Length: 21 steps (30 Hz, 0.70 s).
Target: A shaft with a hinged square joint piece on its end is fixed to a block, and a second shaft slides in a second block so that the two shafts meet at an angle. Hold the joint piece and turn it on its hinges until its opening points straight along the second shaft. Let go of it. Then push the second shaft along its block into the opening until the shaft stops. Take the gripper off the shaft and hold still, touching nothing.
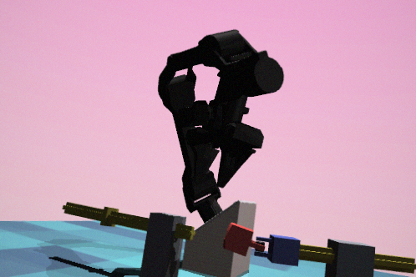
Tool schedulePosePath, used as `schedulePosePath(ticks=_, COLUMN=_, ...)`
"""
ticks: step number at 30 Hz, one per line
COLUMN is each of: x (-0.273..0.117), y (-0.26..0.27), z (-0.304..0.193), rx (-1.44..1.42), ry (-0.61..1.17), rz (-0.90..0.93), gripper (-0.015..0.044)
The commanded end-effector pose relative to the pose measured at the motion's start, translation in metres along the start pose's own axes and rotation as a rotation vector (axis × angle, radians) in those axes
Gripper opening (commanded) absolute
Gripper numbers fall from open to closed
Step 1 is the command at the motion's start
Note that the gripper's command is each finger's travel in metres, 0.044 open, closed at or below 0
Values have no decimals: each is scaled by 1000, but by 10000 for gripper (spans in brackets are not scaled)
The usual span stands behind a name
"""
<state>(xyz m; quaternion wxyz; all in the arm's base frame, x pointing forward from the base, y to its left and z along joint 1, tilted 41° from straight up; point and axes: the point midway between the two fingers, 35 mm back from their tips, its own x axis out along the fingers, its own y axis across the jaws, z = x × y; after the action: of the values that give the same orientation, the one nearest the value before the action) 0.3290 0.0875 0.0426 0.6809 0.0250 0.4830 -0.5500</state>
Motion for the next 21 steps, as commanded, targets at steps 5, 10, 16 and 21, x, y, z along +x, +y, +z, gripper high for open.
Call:
schedulePosePath(ticks=5, x=5, y=0, z=-1, rx=212, ry=-30, rz=-21, gripper=440)
schedulePosePath(ticks=10, x=7, y=1, z=-2, rx=351, ry=-46, rz=-25, gripper=440)
schedulePosePath(ticks=16, x=9, y=1, z=-2, rx=513, ry=-67, rz=-28, gripper=440)
schedulePosePath(ticks=21, x=9, y=1, z=-2, rx=531, ry=-69, rz=-28, gripper=440)
